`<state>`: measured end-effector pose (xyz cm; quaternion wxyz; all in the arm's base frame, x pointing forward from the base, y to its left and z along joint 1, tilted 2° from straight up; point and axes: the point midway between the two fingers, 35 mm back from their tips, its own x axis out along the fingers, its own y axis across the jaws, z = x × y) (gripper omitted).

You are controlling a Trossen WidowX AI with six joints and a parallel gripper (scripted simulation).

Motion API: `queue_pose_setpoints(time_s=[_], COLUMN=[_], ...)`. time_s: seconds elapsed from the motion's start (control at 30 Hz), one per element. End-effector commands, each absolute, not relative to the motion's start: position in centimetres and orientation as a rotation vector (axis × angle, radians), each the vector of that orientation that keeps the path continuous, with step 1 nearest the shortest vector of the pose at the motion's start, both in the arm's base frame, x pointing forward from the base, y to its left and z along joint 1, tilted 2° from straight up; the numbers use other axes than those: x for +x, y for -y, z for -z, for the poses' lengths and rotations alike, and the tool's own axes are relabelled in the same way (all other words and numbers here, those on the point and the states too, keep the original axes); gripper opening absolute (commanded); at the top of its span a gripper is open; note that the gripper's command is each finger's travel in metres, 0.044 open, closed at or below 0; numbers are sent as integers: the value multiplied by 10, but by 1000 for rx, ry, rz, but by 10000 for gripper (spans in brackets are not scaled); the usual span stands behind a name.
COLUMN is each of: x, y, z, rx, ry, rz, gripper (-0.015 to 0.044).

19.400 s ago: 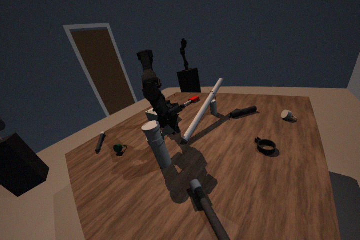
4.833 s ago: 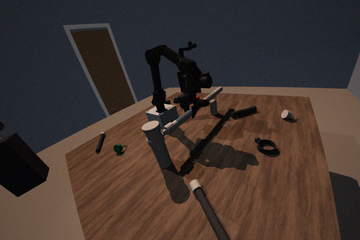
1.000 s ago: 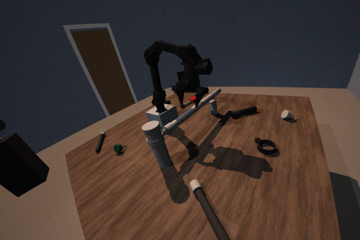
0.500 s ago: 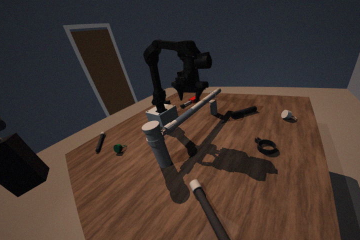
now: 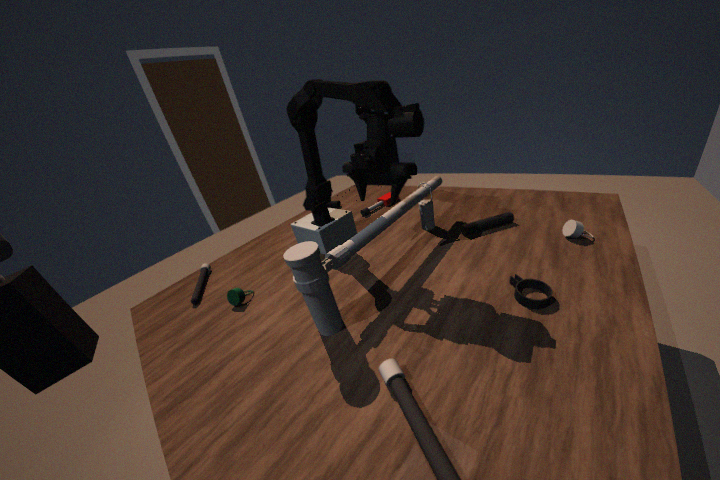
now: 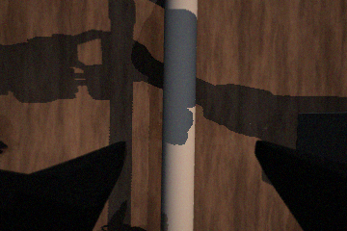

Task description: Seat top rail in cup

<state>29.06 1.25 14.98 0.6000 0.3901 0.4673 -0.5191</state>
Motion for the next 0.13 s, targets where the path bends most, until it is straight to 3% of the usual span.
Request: queue_pose_setpoints(time_s=[0.0,0.1], x=[290,290], y=[-13,-13], z=[-151,-151], rx=[912,912], ry=[-1079,-1079], rz=[1203,1203], gripper=[440,440])
